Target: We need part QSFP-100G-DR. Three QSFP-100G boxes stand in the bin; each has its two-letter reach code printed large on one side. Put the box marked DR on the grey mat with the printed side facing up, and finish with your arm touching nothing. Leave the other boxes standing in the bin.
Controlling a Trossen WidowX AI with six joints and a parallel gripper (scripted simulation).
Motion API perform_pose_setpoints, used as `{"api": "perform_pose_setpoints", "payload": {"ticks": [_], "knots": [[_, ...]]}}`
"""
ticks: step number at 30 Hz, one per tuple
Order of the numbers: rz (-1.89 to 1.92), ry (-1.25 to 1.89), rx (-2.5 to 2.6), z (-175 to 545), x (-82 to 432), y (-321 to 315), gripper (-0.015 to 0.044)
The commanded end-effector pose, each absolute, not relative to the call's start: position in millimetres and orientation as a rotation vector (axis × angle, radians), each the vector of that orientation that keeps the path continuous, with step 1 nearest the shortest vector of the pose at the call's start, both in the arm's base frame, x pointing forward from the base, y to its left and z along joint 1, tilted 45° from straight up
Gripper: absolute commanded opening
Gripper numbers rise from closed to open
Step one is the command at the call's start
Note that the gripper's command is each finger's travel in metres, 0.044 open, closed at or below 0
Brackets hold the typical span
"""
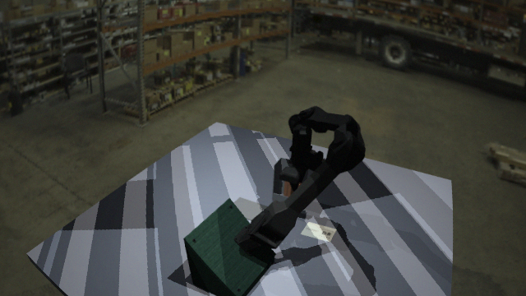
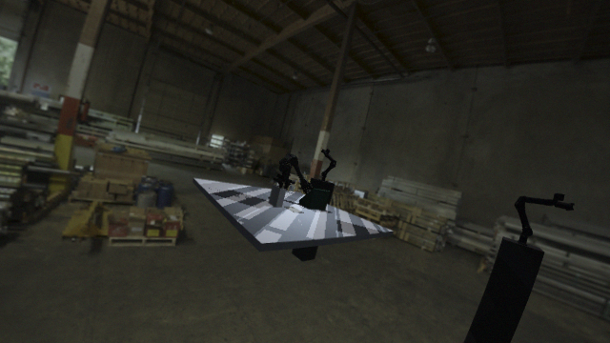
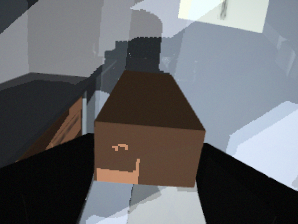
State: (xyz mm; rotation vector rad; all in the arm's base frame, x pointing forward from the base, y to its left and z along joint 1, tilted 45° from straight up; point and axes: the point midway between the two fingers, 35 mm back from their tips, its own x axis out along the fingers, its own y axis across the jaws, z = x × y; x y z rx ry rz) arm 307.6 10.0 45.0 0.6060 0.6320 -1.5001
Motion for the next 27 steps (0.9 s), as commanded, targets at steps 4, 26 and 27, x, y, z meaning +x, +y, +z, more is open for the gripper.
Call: {"api": "perform_pose_setpoints", "payload": {"ticks": [4,26,27], "knots": [[-1.494,0.630,0.608,52,308,19,0.0158],[-1.503,0.620,0.630,29,291,45,0.0158],[-1.503,0.619,0.631,28,290,47,0.0158]]}}
